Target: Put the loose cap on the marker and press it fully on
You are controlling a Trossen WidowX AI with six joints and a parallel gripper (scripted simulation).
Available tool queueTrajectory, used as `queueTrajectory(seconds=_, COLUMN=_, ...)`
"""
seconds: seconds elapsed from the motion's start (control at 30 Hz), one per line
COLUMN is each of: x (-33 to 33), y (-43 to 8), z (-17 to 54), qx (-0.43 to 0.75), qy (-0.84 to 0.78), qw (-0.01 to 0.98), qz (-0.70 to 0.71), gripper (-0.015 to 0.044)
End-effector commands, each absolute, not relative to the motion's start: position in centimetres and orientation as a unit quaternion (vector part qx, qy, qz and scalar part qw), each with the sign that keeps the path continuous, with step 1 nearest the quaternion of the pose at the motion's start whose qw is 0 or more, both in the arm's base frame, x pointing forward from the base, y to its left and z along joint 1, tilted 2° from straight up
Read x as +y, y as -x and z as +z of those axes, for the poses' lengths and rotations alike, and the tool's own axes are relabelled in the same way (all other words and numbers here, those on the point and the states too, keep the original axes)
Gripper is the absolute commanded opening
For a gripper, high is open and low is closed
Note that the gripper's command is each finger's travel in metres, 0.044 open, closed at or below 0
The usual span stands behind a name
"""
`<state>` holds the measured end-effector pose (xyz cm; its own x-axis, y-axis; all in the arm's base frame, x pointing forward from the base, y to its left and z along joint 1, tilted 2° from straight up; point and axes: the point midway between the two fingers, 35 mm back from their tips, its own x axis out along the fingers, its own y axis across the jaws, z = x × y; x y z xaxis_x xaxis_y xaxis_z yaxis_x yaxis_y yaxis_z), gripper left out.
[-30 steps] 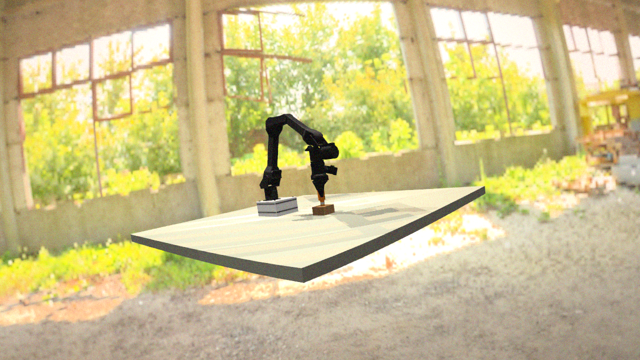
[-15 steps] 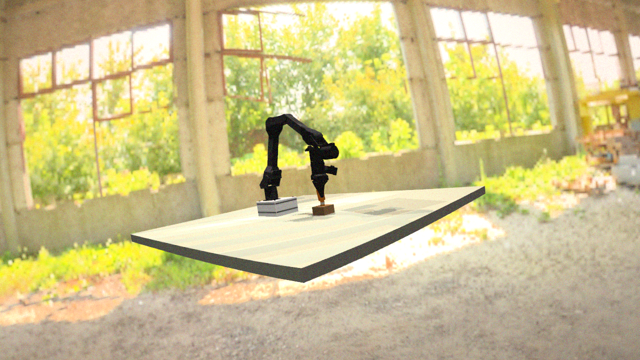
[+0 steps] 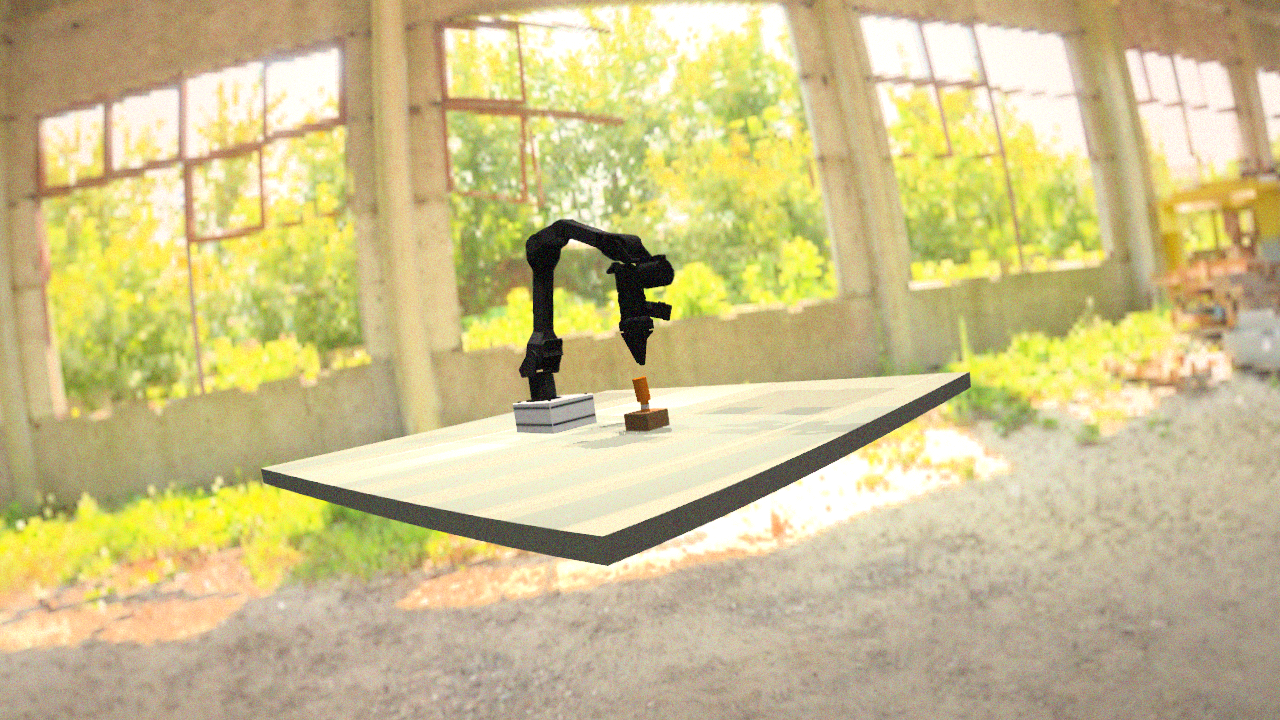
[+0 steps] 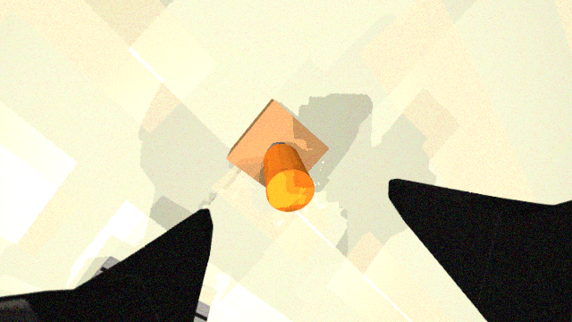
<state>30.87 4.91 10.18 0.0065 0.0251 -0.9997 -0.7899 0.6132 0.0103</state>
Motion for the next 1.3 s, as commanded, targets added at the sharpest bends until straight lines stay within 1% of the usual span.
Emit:
queueTrajectory(seconds=0.0, x=4.8, y=-30.6, z=11.3, qx=0.631, qy=0.304, qw=0.638, qz=0.32, gripper=0.044)
queueTrajectory(seconds=0.07, x=4.8, y=-30.6, z=11.3, qx=0.631, qy=0.304, qw=0.638, qz=0.32, gripper=0.044)
queueTrajectory(seconds=0.17, x=4.8, y=-30.5, z=11.2, qx=0.65, qy=0.261, qw=0.657, qz=0.277, gripper=0.0361)
queueTrajectory(seconds=0.4, x=4.5, y=-30.3, z=10.4, qx=0.704, qy=0.04, qw=0.706, qz=0.059, gripper=0.0177)
queueTrajectory(seconds=0.47, x=4.4, y=-30.3, z=10.3, qx=0.706, qy=0.02, qw=0.707, qz=0.038, gripper=0.0125)
queueTrajectory(seconds=0.63, x=4.4, y=-30.3, z=10.3, qx=0.706, qy=0.02, qw=0.707, qz=0.038, gripper=0.0)
queueTrajectory(seconds=1.27, x=4.5, y=-30.3, z=9.0, qx=0.706, qy=0.02, qw=0.707, qz=0.038, gripper=0.0)
